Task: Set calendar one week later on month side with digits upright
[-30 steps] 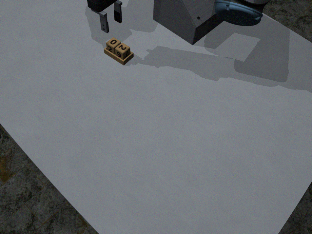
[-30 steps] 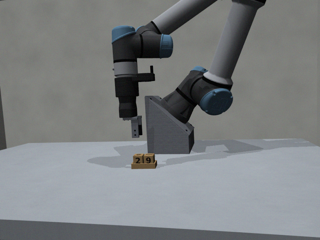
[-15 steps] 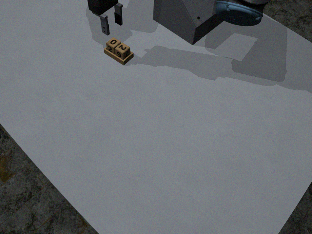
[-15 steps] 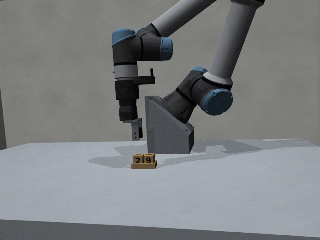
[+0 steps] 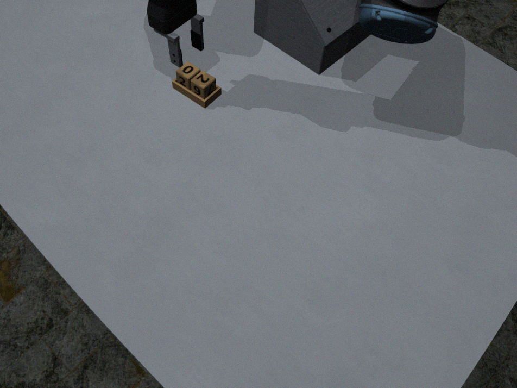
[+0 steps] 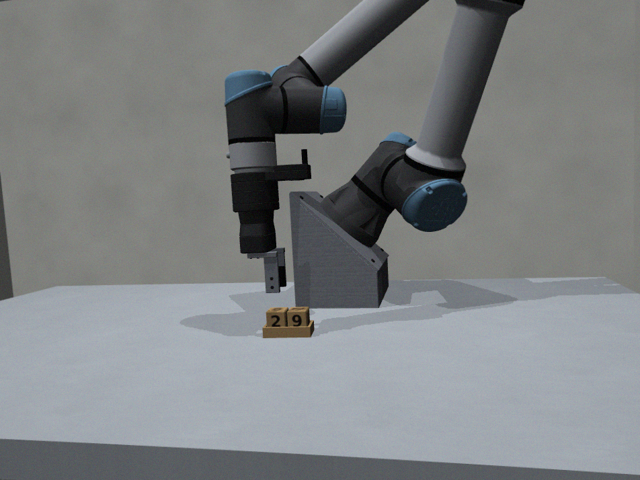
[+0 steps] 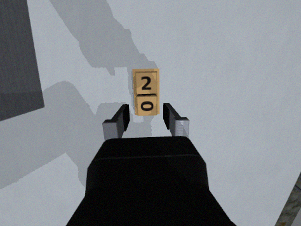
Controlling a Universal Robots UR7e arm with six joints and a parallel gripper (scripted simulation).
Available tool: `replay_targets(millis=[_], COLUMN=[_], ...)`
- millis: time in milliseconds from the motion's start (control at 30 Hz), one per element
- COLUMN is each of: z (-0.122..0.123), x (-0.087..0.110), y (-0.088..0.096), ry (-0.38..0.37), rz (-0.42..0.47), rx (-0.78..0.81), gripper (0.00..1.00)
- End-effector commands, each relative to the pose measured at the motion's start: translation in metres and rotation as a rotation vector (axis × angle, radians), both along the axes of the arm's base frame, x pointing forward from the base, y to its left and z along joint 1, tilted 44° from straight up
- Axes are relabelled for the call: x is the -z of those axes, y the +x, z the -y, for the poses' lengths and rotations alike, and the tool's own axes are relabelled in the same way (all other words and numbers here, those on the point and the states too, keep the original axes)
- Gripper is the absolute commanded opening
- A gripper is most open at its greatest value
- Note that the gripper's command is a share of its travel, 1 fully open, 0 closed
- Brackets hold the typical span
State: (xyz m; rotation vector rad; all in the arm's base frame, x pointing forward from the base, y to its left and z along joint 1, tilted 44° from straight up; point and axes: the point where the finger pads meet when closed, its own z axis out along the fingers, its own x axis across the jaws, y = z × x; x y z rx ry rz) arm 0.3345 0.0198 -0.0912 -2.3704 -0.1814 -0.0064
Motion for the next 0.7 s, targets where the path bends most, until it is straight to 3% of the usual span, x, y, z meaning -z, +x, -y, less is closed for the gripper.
replay_targets(millis=[0, 667], z=[-0.007, -0.018], x=[0.007, 0.018], y=[-0.001, -0.001], ry=[0.000, -0.001], rz=[0.000, 0.001], rx=[0.000, 0.000], gripper=[0.90, 0.90])
